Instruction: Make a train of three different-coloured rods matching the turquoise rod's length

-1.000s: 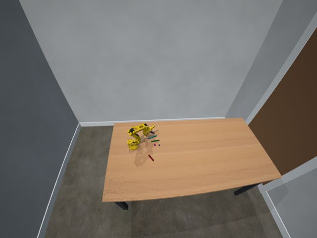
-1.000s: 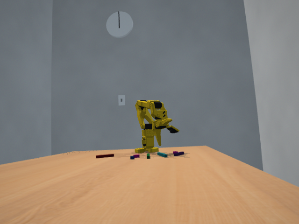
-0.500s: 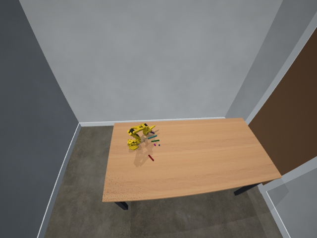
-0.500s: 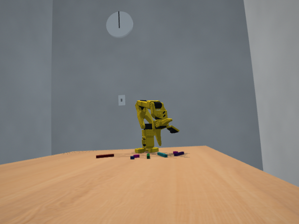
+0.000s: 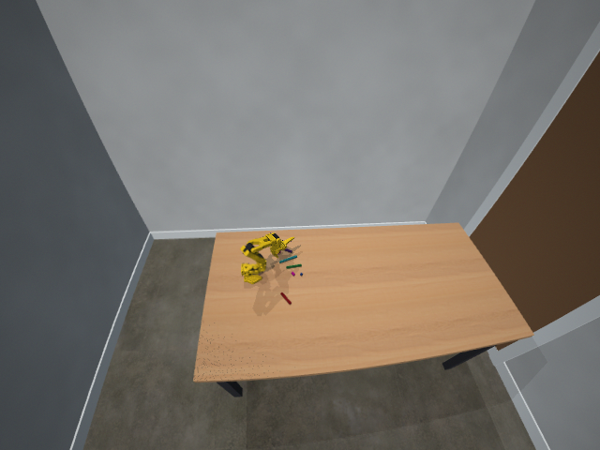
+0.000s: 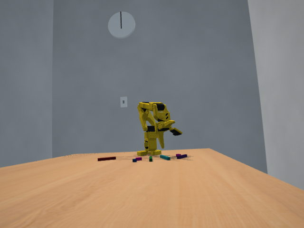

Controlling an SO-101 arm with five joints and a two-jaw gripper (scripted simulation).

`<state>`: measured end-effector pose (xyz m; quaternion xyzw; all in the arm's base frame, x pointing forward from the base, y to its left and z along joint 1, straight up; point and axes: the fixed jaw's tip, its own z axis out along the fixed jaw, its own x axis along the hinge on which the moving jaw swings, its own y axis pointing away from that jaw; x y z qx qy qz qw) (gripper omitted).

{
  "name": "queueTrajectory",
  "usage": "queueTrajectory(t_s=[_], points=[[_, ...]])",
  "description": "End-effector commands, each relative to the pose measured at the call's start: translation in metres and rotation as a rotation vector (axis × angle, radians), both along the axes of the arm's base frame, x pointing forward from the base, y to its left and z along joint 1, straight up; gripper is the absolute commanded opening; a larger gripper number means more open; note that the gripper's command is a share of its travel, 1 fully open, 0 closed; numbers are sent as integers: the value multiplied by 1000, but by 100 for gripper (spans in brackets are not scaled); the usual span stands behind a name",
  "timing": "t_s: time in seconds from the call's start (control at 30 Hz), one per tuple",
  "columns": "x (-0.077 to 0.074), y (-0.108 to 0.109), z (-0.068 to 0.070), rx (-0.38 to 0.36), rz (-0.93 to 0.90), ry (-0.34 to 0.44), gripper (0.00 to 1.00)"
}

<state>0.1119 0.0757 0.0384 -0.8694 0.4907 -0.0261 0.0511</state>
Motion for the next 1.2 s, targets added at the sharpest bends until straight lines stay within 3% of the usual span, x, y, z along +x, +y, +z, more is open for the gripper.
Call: queueTrajectory(t_s=[0.0, 0.3, 0.33, 0.8, 0.87, 0.9, 1.17], points=[[7, 5, 9, 33, 9, -48, 100], [10, 7, 14, 45, 19, -70, 100], [2, 2, 4, 12, 10, -17, 100], [13, 9, 14, 64, -9, -90, 100], [13, 9, 14, 64, -9, -90, 100], [3, 2, 4, 18, -1, -24, 100], [7, 5, 10, 33, 10, -49, 100]])
